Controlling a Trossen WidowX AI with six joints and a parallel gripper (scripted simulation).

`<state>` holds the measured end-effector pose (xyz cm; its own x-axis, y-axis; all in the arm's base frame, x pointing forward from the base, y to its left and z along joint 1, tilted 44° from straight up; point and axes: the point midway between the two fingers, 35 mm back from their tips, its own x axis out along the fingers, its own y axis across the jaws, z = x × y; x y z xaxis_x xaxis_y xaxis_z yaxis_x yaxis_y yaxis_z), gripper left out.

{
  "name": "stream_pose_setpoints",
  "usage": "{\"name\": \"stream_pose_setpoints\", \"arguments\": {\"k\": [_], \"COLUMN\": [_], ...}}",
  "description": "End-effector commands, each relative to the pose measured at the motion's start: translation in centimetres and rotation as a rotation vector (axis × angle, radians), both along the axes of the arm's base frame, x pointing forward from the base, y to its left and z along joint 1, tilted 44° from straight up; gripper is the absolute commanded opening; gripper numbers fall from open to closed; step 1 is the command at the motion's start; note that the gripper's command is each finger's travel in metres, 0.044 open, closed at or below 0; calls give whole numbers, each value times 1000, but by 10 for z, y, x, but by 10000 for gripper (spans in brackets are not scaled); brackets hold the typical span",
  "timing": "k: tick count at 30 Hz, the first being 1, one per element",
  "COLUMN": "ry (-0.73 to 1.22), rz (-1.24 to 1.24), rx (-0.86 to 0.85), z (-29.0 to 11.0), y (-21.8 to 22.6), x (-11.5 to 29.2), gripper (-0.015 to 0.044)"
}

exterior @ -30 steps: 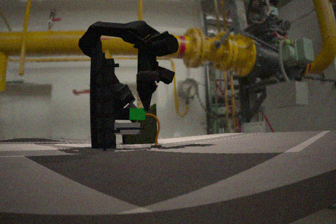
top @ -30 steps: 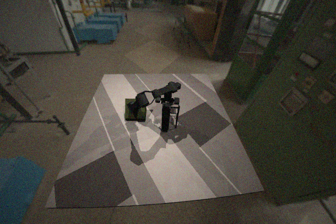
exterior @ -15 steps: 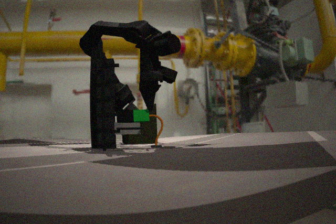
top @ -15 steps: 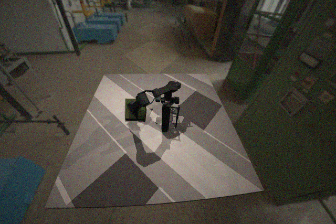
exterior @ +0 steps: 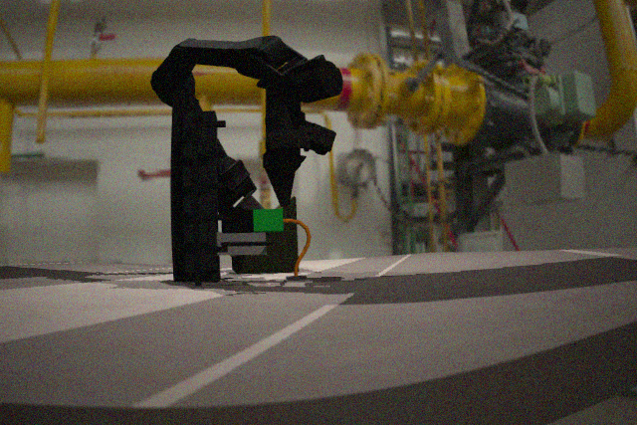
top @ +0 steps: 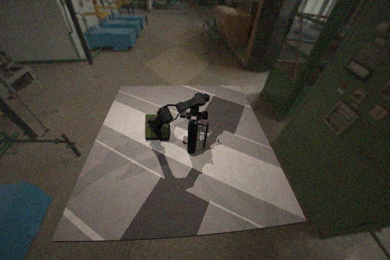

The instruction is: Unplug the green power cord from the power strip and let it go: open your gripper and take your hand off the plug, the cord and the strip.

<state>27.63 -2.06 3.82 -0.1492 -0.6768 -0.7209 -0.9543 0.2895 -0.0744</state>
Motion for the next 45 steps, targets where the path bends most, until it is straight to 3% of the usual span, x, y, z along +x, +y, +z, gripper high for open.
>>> {"name": "stream_pose_setpoints", "arguments": {"k": [1, 30, 34, 45], "ry": [-9, -9, -11, -11], "rz": [0, 0, -5, -5], "rx": [4, 3, 8, 8], "z": [4, 7, 8, 7], "y": [-1, -21, -19, -18], "x": [1, -6, -5, -4], "gripper": [160, 160, 55, 0]}}
